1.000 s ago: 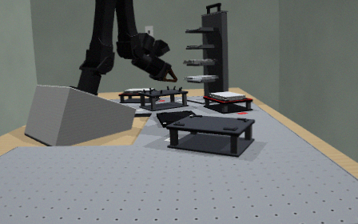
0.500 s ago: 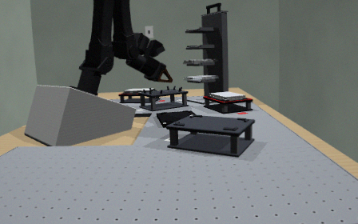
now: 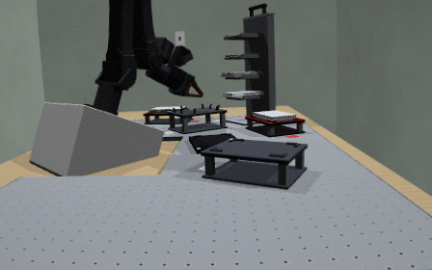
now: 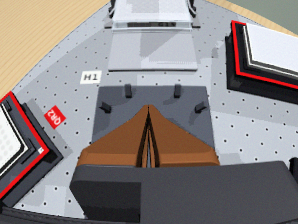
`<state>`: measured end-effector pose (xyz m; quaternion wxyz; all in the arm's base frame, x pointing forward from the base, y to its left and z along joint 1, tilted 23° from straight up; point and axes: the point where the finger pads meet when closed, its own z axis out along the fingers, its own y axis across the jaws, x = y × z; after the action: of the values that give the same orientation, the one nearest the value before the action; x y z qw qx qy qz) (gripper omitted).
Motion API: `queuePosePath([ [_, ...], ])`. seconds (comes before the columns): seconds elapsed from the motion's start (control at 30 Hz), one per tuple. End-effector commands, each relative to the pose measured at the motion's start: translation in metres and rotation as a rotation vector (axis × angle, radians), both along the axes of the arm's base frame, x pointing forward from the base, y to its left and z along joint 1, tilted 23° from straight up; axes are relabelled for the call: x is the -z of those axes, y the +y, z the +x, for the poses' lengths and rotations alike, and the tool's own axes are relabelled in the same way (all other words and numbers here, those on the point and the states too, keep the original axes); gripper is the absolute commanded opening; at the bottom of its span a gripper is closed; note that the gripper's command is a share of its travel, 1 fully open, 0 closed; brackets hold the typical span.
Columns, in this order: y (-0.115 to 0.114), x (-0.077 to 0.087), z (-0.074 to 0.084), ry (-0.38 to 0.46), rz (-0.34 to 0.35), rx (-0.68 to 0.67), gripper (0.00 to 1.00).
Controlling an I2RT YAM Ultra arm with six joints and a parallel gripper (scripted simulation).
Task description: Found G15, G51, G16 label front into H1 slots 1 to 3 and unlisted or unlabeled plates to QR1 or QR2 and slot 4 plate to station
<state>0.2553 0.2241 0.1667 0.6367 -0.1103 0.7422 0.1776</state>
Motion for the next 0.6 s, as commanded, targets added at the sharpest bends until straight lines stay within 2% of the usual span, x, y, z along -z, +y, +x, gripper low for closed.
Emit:
queuePosePath([
  [0.0,-0.003,-0.003,0.001,0.001,-0.005,0.013,0.0],
  [0.5,-0.013,-0.039,-0.013,0.001,-0.004,0.013,0.0],
  [0.57,-0.013,-0.039,-0.013,0.001,-0.004,0.013,0.0],
])
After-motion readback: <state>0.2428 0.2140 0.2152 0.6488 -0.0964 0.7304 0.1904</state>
